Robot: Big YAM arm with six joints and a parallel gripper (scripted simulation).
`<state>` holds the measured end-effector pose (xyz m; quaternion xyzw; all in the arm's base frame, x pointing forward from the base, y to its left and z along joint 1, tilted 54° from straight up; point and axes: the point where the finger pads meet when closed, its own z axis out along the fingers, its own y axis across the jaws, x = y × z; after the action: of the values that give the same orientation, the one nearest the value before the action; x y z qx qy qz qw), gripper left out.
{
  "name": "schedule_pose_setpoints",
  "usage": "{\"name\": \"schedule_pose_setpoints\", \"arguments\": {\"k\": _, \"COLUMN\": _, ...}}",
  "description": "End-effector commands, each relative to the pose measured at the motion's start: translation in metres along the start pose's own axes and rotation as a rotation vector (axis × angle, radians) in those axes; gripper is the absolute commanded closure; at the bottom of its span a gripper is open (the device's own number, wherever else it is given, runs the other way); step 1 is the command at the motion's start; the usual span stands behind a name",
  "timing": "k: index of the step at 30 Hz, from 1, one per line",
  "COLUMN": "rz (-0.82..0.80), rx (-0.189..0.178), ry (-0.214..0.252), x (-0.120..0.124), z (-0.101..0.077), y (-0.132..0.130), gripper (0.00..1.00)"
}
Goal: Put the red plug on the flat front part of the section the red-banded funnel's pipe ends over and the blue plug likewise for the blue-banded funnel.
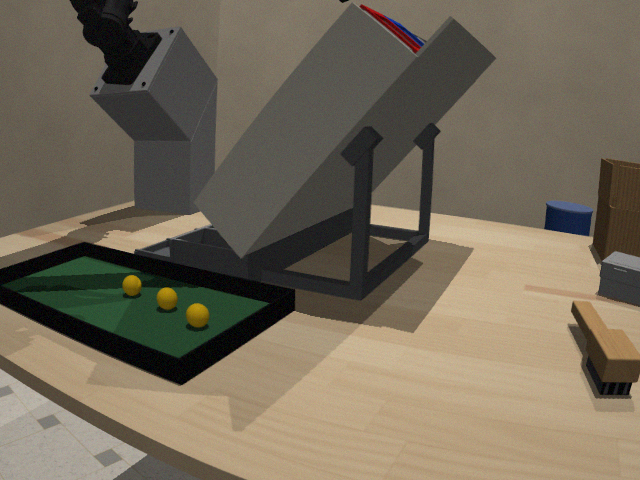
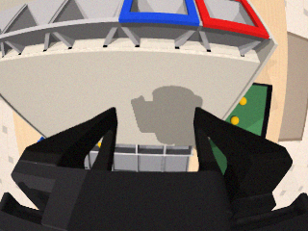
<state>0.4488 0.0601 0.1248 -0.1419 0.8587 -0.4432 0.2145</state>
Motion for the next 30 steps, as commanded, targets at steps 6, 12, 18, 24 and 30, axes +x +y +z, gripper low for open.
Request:
{"name": "schedule_pose_setpoints", "arguments": {"k": 6, "rz": 0.048, "rx": -0.002, "ry": -0.024, "x": 0.032, "z": -0.030, "y": -0.001, "gripper": 0.41}}
{"name": "schedule_pose_setpoints", "arguments": {"k": 12, "rz": 0.051, "rx": -0.003, "ry": -0.033, "x": 0.037, "z": -0.032, "y": 0.000, "gripper": 0.41}}
{"name": "schedule_pose_setpoints", "arguments": {"k": 18, "rz": 0.053, "rx": -0.005, "ry": -0.041, "x": 0.042, "z": -0.035, "y": 0.000, "gripper": 0.41}}
{"name": "schedule_pose_setpoints", "arguments": {"k": 24, "rz": 0.053, "rx": -0.007, "ry": 0.031, "x": 0.069, "z": -0.027, "y": 0.014, "gripper": 0.41}}
{"name": "schedule_pose_setpoints", "arguments": {"k": 30, "rz": 0.052, "rx": -0.011, "ry": 0.178, "x": 0.122, "z": -0.012, "y": 0.042, "gripper": 0.41}}
